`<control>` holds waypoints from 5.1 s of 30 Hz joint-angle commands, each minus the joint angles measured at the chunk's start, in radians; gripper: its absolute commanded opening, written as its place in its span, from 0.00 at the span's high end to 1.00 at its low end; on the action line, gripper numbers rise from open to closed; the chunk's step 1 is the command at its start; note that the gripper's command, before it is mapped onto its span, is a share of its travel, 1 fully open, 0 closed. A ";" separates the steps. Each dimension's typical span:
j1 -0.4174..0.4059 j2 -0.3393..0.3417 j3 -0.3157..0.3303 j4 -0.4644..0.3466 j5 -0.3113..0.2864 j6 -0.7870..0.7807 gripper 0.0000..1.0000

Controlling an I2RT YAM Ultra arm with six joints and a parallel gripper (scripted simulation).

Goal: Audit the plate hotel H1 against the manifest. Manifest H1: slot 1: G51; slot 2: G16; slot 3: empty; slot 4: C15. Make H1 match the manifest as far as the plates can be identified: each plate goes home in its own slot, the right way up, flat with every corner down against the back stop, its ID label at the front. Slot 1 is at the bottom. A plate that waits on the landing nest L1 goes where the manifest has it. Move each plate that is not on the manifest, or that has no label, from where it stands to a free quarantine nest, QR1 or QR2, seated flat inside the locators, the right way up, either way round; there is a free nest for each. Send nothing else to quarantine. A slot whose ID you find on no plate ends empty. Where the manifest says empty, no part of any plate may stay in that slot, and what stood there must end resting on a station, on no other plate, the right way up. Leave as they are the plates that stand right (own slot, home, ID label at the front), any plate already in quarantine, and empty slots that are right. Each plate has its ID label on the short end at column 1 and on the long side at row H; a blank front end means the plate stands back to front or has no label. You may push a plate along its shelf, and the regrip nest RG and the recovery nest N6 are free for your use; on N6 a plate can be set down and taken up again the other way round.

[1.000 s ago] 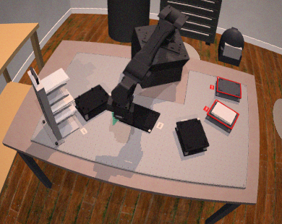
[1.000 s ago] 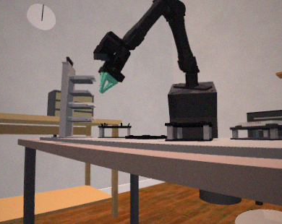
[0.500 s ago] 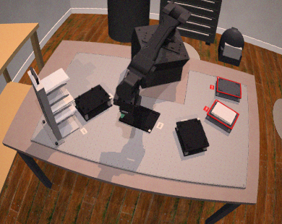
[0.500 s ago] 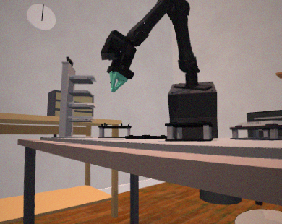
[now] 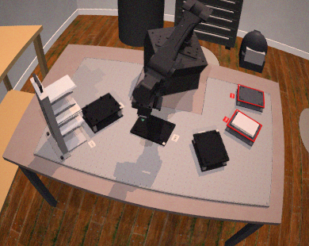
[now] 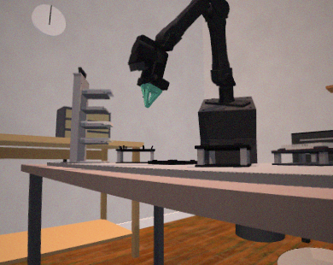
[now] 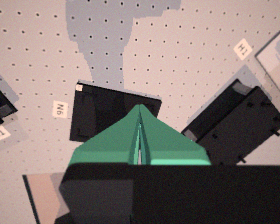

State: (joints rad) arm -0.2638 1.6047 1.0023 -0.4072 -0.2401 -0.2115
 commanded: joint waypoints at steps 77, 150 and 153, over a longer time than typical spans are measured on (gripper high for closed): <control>-0.321 -0.202 -0.151 -0.215 -0.200 -0.123 1.00; -0.470 -0.248 -0.695 0.887 -0.095 0.519 1.00; -0.497 -0.221 -0.686 0.901 -0.118 0.503 1.00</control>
State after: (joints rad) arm -0.7338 1.3716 0.2981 0.4469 -0.3264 0.3172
